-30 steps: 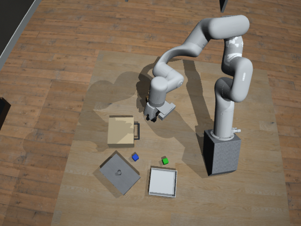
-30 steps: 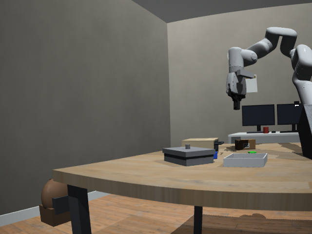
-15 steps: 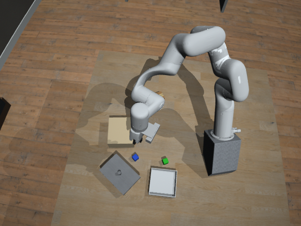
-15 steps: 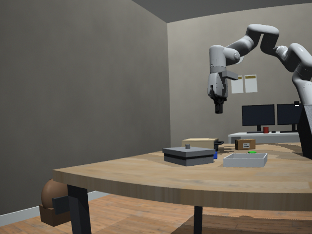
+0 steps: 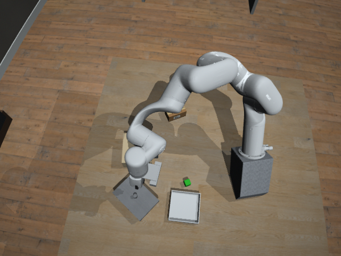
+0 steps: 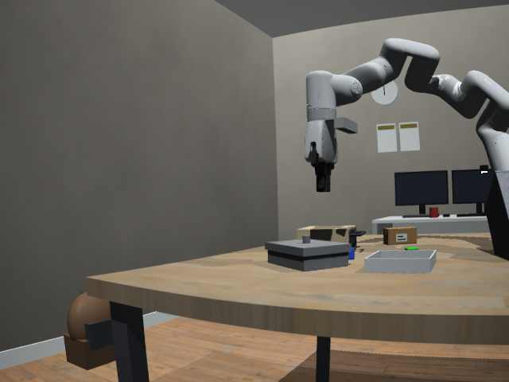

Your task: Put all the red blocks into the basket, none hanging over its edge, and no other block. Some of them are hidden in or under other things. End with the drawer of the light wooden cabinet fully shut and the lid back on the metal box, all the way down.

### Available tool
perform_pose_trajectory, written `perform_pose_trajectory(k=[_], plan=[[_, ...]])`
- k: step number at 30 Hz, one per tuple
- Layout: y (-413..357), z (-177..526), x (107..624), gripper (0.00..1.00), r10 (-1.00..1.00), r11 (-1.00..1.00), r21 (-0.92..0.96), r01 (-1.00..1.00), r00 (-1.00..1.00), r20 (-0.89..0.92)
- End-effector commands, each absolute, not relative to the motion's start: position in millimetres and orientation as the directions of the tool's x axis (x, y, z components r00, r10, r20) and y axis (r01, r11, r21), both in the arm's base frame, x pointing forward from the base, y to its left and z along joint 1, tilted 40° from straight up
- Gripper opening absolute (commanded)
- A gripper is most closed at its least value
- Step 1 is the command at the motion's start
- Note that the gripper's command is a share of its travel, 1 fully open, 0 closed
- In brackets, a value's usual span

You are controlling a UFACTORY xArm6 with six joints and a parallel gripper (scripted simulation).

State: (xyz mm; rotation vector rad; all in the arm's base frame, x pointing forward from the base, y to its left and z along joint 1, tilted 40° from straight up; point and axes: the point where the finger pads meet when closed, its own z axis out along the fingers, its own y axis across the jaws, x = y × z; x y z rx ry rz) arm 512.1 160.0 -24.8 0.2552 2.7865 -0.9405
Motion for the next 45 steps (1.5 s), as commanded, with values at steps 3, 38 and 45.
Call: perform_pose_trajectory(k=[3,38,45], plan=[[177,-39,532,0.0,0.063,0.777,-0.607,0.169,-0.979,-0.192],[192,-54,545,0.0,-0.145,0.761,-0.642,-0.098,-0.989,-0.021],[192,-54,545,0.0,-0.432,0.643,-0.599,-0.478,-0.872,0.233]])
